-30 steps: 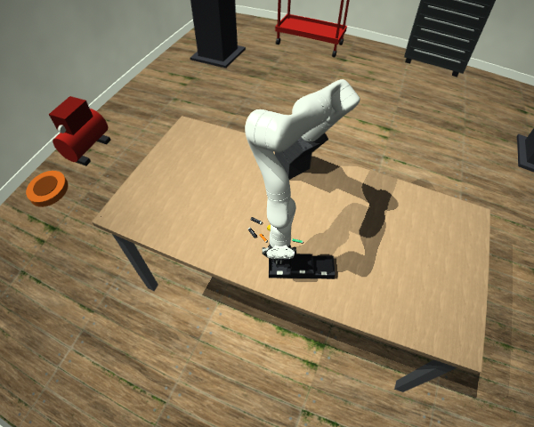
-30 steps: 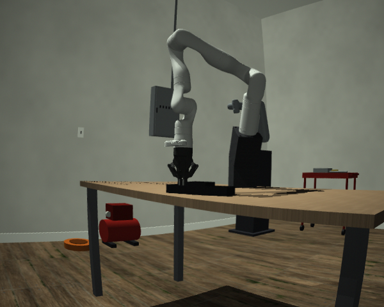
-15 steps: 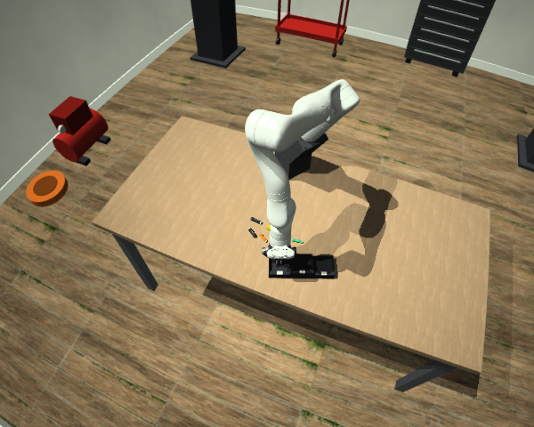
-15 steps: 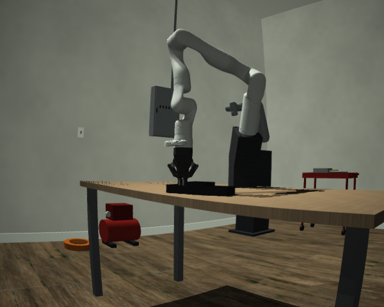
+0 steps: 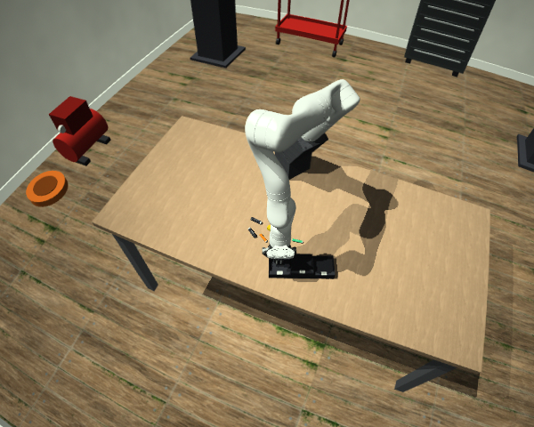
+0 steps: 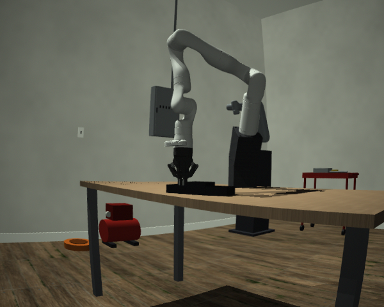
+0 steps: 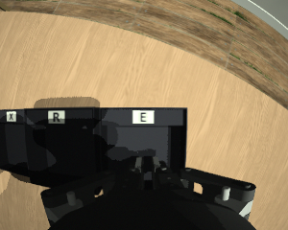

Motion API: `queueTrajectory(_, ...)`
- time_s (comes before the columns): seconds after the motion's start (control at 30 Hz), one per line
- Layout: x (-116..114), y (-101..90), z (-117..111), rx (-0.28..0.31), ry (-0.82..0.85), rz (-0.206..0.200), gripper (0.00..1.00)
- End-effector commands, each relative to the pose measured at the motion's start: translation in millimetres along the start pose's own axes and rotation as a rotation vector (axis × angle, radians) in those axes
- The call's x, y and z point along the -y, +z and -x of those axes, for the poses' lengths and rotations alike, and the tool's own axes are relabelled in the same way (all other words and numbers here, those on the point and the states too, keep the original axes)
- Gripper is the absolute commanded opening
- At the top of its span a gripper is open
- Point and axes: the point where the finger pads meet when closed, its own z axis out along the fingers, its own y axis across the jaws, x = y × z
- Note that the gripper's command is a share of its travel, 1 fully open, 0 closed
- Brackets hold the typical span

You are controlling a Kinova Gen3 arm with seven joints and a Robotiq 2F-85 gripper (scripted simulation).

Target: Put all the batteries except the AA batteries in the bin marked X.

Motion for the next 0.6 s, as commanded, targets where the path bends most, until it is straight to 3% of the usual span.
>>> queueTrajectory(0.0,-3,-3.3,1,0.001,0.004,0.008,0.09)
queueTrajectory(0.57,1,-22.5,2,0.001,-0.002,0.000,0.09)
